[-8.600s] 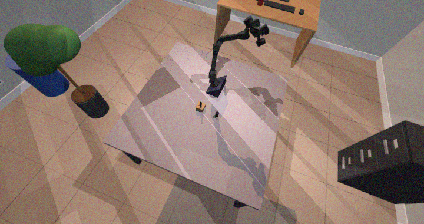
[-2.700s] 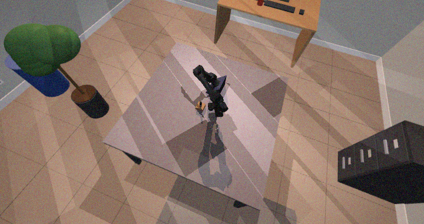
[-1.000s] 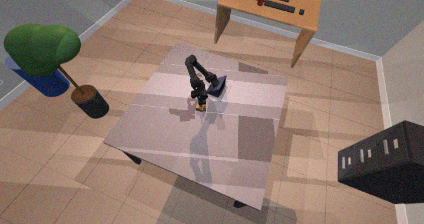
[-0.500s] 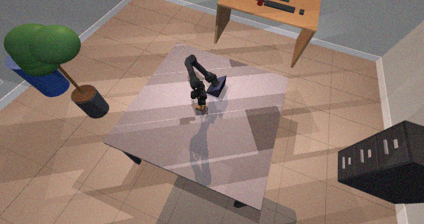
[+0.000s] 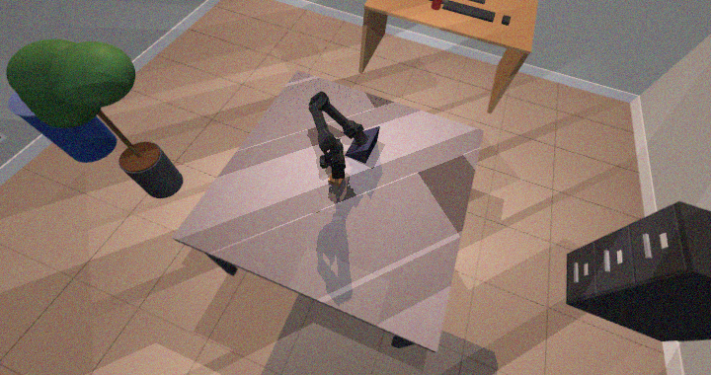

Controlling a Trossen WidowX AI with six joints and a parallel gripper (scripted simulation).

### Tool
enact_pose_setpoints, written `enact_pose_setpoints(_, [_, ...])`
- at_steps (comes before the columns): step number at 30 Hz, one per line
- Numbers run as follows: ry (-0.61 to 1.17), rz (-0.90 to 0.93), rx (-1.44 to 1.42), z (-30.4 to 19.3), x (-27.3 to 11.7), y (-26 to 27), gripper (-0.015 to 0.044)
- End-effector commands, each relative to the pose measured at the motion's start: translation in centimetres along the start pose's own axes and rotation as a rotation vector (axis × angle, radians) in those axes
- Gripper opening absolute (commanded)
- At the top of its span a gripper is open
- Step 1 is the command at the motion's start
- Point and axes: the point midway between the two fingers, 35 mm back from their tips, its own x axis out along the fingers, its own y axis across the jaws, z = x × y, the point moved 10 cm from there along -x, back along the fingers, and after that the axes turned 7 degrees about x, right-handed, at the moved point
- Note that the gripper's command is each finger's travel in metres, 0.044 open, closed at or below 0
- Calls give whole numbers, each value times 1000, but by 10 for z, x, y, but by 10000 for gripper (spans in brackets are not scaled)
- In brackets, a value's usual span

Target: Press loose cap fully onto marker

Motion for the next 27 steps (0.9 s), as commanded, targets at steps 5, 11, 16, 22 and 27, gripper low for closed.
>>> enact_pose_setpoints(5, [-1,0,0,0,15,-1,0])
enact_pose_setpoints(11, [-3,-1,1,0,25,-1,0])
enact_pose_setpoints(16, [-3,-1,1,0,29,-2,0])
enact_pose_setpoints(22, [-3,-1,1,0,29,-2,0])
enact_pose_setpoints(27, [0,-3,3,0,28,-2,53])
